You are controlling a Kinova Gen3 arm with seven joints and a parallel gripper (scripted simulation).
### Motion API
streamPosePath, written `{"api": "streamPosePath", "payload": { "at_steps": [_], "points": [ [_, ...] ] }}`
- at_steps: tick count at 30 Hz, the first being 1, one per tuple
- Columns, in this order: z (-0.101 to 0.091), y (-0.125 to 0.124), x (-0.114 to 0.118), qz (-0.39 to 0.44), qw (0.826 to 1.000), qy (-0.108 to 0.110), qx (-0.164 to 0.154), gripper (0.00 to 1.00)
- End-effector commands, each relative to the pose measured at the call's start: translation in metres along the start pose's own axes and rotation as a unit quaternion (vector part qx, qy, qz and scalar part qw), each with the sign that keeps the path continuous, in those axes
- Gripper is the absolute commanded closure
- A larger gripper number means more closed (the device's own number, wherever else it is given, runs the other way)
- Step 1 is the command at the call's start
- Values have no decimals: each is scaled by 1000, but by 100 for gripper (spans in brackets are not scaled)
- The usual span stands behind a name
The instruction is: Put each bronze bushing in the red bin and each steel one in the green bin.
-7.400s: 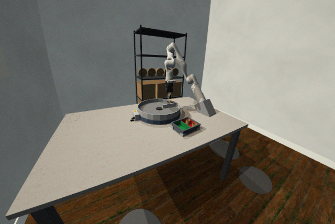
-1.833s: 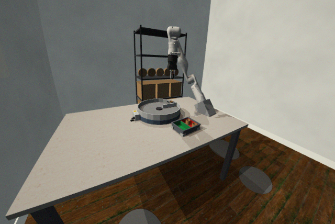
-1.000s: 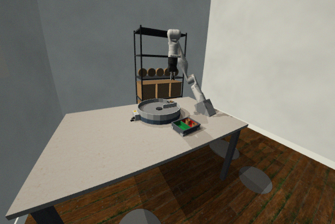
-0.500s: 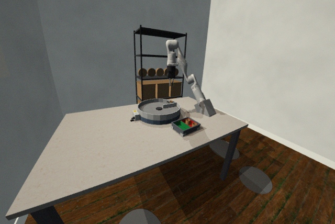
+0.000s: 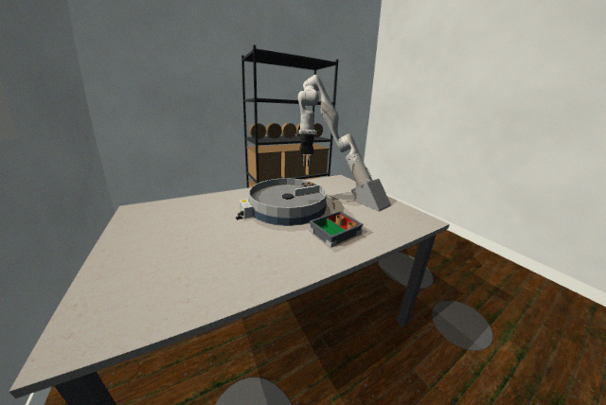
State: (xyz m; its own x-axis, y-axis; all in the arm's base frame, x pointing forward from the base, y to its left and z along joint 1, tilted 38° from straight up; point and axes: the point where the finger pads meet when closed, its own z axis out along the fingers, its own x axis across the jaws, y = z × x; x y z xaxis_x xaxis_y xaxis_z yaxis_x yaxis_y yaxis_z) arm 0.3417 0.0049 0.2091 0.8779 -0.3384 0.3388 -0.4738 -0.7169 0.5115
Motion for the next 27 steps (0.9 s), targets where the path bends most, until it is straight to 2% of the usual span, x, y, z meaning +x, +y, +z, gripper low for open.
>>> {"api": "streamPosePath", "payload": {
  "at_steps": [1, 2, 7, 10, 15, 27],
  "points": [
    [4, 7, 6, 13, 1000, 4, 7, 55],
    [4, 7, 6, 13, 1000, 4, 7, 55],
    [44, 49, 8, 35, 999, 3, 6, 55],
    [44, 49, 8, 35, 999, 3, 6, 55],
    [85, 90, 11, 57, 998, 2, 5, 55],
    [85, 90, 11, 57, 998, 2, 5, 55]
  ]
}}
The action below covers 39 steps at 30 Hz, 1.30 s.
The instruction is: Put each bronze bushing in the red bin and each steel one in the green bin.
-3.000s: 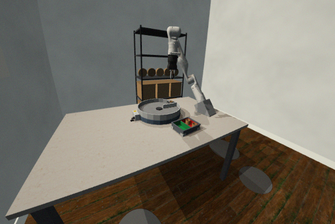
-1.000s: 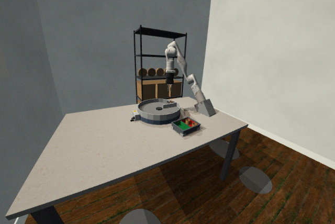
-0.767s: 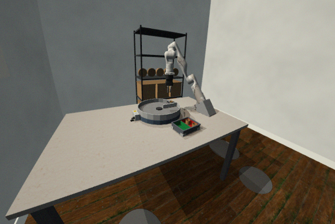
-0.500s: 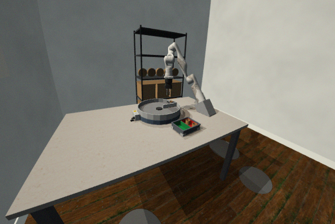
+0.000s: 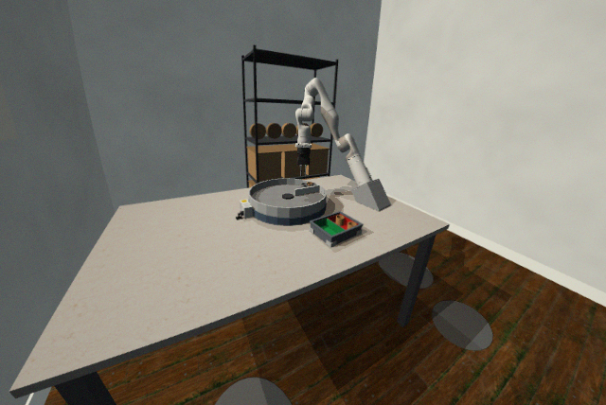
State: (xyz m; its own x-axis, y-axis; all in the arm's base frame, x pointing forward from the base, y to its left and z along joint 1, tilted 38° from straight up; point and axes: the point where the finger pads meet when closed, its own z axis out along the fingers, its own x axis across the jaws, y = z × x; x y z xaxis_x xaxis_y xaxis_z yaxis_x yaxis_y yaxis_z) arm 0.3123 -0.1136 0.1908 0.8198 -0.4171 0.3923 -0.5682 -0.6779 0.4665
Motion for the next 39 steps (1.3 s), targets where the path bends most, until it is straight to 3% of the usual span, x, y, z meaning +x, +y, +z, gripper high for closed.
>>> {"api": "streamPosePath", "payload": {
  "at_steps": [1, 22, 39],
  "points": [
    [3, 0, 0, 0, 1000, 1, 1, 55],
    [42, 0, 3, 1, 1000, 3, 2, 55],
    [44, 0, 3, 1, 1000, 3, 2, 55]
  ]
}}
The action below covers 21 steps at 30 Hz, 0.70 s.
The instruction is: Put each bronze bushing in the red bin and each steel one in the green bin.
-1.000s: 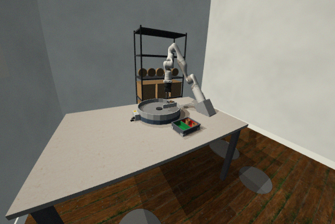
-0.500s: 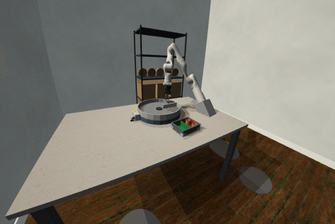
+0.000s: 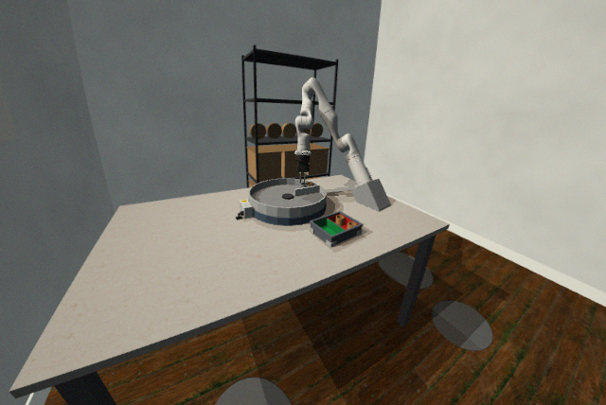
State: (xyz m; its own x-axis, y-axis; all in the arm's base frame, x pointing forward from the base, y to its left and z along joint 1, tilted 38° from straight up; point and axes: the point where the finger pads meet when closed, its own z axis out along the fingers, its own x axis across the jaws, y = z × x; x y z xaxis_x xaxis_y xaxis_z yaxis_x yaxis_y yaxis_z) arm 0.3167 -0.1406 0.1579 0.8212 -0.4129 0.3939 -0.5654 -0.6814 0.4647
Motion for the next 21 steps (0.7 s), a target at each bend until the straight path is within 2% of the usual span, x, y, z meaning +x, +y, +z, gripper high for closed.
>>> {"api": "streamPosePath", "payload": {
  "at_steps": [1, 21],
  "points": [
    [1, 0, 1, 2, 1000, 1, 0, 55],
    [2, 0, 1, 3, 1000, 1, 0, 55]
  ]
}}
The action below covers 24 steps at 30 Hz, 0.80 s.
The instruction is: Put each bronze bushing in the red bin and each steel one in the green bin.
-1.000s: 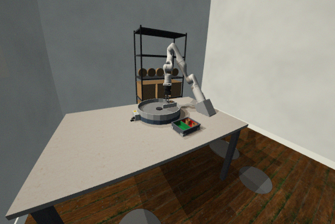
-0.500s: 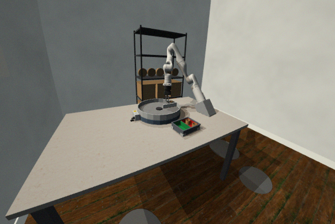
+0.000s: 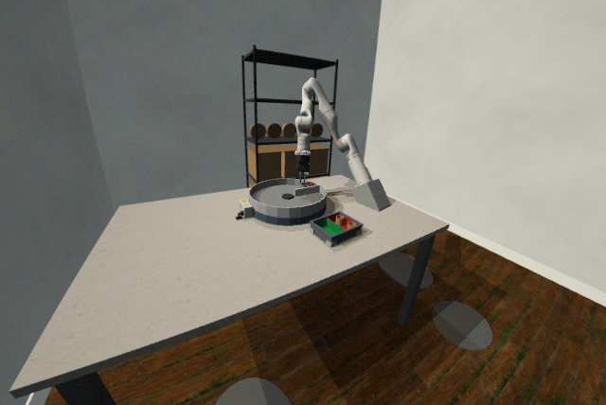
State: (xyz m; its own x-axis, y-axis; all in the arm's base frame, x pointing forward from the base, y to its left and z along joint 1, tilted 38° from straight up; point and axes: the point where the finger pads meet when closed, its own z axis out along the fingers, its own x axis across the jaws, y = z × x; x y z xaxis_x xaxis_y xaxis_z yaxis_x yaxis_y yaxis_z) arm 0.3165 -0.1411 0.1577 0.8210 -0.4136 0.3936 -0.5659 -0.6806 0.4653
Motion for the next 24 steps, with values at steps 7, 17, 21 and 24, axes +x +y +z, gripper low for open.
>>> {"api": "streamPosePath", "payload": {
  "at_steps": [7, 17, 21, 24],
  "points": [
    [5, 0, 0, 0, 1000, 1, 0, 55],
    [13, 0, 1, 1, 1000, 1, 1, 55],
    [14, 0, 1, 1, 1000, 1, 1, 55],
    [18, 0, 1, 2, 1000, 1, 1, 55]
  ]
}}
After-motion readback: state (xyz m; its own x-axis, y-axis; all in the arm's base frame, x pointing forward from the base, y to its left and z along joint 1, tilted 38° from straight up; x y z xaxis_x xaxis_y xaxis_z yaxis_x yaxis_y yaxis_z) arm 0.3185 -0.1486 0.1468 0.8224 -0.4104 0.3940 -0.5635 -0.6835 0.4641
